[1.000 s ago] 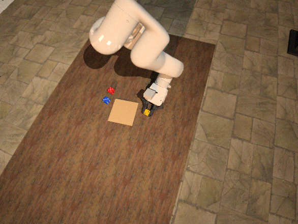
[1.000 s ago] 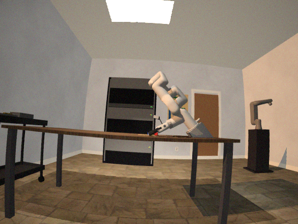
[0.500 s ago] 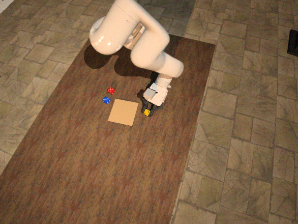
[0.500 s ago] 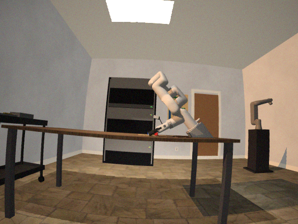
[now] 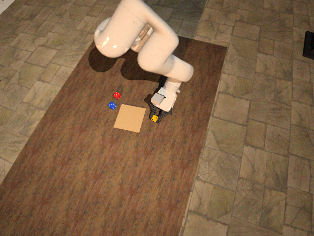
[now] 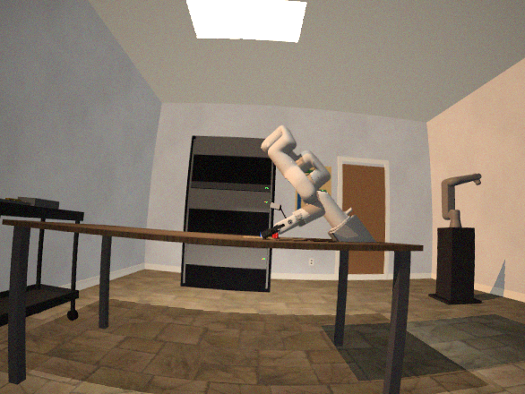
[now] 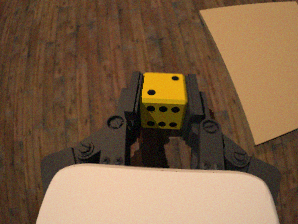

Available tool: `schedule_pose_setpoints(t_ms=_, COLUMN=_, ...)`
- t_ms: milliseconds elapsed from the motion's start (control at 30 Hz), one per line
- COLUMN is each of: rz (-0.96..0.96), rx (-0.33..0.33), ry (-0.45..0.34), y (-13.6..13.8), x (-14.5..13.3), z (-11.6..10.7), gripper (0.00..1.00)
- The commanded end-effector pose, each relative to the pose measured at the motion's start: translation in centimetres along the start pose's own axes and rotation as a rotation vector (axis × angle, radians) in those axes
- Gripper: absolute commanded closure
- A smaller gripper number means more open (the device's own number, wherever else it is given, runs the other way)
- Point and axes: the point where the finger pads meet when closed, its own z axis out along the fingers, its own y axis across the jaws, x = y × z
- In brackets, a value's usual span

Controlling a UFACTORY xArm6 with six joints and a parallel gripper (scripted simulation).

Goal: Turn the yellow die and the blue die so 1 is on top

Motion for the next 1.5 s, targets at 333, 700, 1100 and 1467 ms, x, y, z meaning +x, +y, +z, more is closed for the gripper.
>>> schedule_pose_setpoints(t_ms=333, rz=0.001, rx=0.000, ry=0.001, y=-0.04, x=0.03, z=0.00, gripper=0.61)
schedule_pose_setpoints(t_ms=700, rz=0.001, rx=0.000, ry=0.001, y=-0.04, x=0.03, z=0.00, gripper=0.53)
schedule_pose_setpoints(t_ms=1100, rz=0.001, rx=0.000, ry=0.001, y=-0.04, x=0.03, z=0.00, gripper=0.53)
schedule_pose_setpoints(t_ms=1467, rz=0.001, rx=0.000, ry=0.001, y=-0.04, x=0.03, z=0.00, gripper=0.53)
